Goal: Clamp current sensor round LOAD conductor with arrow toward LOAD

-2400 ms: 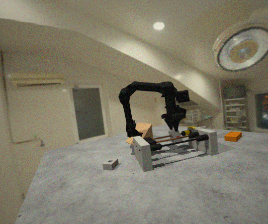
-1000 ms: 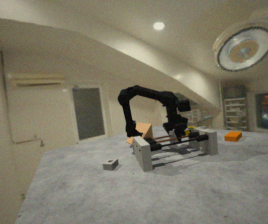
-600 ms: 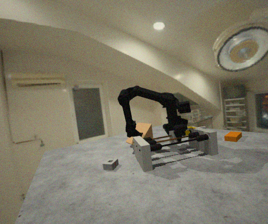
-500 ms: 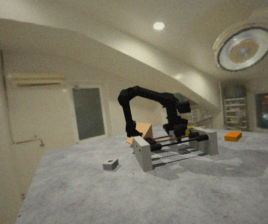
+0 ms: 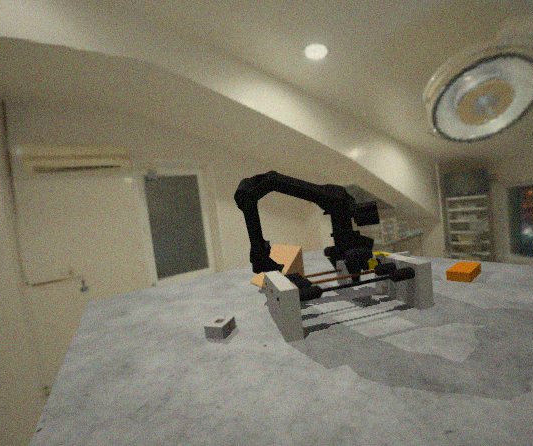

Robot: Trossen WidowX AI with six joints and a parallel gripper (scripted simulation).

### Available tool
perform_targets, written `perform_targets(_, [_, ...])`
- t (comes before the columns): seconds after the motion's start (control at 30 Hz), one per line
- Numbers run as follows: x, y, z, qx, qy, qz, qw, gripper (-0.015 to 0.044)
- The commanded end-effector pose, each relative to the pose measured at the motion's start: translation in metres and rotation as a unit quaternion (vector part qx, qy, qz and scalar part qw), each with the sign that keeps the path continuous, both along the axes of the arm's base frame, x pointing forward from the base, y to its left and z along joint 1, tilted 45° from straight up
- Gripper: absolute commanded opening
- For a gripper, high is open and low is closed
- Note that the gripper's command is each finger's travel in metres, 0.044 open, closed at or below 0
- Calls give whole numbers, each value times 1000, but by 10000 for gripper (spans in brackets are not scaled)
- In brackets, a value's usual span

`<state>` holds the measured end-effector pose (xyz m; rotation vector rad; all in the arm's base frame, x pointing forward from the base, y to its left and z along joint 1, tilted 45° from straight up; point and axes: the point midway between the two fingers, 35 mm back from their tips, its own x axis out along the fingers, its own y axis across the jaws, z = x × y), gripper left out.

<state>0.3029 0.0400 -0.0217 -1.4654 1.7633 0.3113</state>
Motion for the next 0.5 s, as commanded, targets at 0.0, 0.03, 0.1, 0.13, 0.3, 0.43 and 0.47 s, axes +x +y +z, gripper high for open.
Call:
perform_targets(0.0, [0, 0, 0, 0, 0, 0, 1000, 234])
perform_targets(0.03, [0, 0, 0, 0, 0, 0, 1000, 208])
perform_targets(0.1, [0, 0, 0, 0, 0, 0, 1000, 155])
perform_targets(0.13, [0, 0, 0, 0, 0, 0, 1000, 129])
perform_targets(0.3, [0, 0, 0, 0, 0, 0, 1000, 0])
perform_targets(0.43, [0, 0, 0, 0, 0, 0, 1000, 0])
perform_targets(0.47, [0, 0, 0, 0, 0, 0, 1000, 0])
